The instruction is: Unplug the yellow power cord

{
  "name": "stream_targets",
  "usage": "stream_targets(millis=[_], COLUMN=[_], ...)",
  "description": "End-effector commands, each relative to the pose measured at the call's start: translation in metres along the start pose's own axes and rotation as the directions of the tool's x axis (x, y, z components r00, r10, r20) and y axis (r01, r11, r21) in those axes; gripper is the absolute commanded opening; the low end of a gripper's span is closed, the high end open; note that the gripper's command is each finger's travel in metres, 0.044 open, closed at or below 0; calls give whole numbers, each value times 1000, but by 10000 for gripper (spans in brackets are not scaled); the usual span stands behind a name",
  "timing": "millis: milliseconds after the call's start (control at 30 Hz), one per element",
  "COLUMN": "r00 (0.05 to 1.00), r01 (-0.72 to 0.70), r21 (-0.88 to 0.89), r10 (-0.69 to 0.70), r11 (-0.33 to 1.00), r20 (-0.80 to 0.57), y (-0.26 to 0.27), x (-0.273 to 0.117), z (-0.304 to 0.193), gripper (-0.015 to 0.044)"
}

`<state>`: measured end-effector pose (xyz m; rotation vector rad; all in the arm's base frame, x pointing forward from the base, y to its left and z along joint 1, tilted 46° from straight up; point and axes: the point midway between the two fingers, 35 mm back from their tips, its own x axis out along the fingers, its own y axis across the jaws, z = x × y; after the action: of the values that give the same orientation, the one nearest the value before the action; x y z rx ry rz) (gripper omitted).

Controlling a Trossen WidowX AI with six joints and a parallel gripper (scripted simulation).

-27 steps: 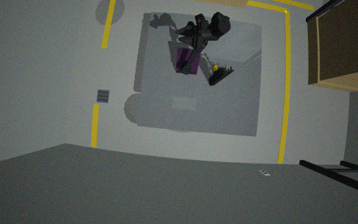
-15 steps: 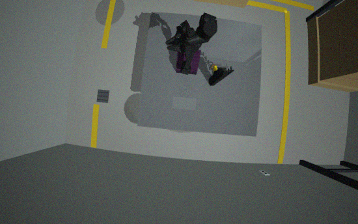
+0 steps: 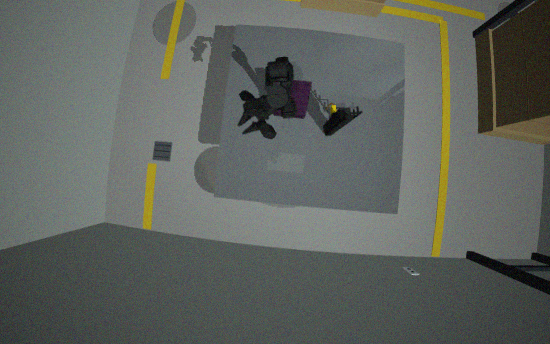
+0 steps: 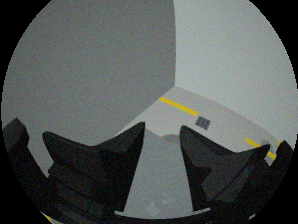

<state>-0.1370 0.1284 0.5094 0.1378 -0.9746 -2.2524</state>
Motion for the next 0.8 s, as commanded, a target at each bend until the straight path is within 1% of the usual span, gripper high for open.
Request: stream_targets(millis=[0,200,400,567,767], r00=[989,942,863,774,643], r01=[-103,-263,-437,-583,-741], r21=[-108,-217,-296,-335,-352], r10=[90,202,303,379,454], r11=[989,940,850,740,572], r20=[-120,-267,-403,-507,-616], y=[31,73,117,154,196], x=[36,69,87,89,77], z=[-23,-58,-98,-135,-179], gripper=[160,160,160,160,160])
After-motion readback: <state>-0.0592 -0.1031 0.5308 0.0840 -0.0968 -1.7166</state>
